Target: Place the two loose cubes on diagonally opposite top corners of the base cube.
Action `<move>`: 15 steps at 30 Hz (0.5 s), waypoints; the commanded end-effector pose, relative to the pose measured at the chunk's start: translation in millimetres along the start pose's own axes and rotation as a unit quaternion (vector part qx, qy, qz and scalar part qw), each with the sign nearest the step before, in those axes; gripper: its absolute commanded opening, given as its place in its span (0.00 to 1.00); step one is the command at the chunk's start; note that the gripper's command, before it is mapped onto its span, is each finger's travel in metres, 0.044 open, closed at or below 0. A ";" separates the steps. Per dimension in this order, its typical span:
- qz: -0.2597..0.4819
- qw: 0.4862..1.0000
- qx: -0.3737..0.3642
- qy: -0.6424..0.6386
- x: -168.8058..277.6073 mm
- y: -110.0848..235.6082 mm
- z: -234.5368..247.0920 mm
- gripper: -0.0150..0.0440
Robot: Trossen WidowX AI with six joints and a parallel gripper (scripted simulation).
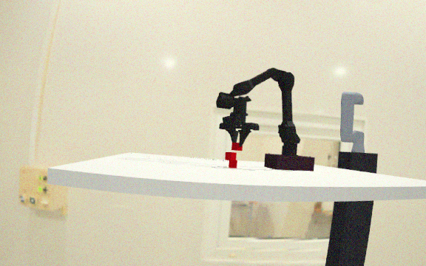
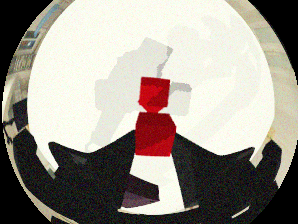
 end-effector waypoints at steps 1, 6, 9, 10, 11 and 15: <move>0.002 1.000 0.000 0.004 1.2 -10.2 0.3 0.43; 0.002 1.000 0.000 0.004 1.2 -10.2 0.3 0.43; 0.002 1.000 0.000 0.004 1.2 -10.2 0.3 0.43; 0.002 1.000 0.000 0.004 1.2 -10.2 0.3 0.43; 0.002 1.000 0.000 0.004 1.2 -10.2 0.3 0.43; 0.002 1.000 0.000 0.003 0.6 -16.9 -0.1 0.43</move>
Point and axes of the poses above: the point midway between the two fingers, 35 mm back from their tips, its own y axis back along the fingers, its own z axis across the jaws, x = y × z, the point moved 8 cm from there along y, back along the fingers, and after that the axes turned 12 degrees about y, right-handed, at the moved point
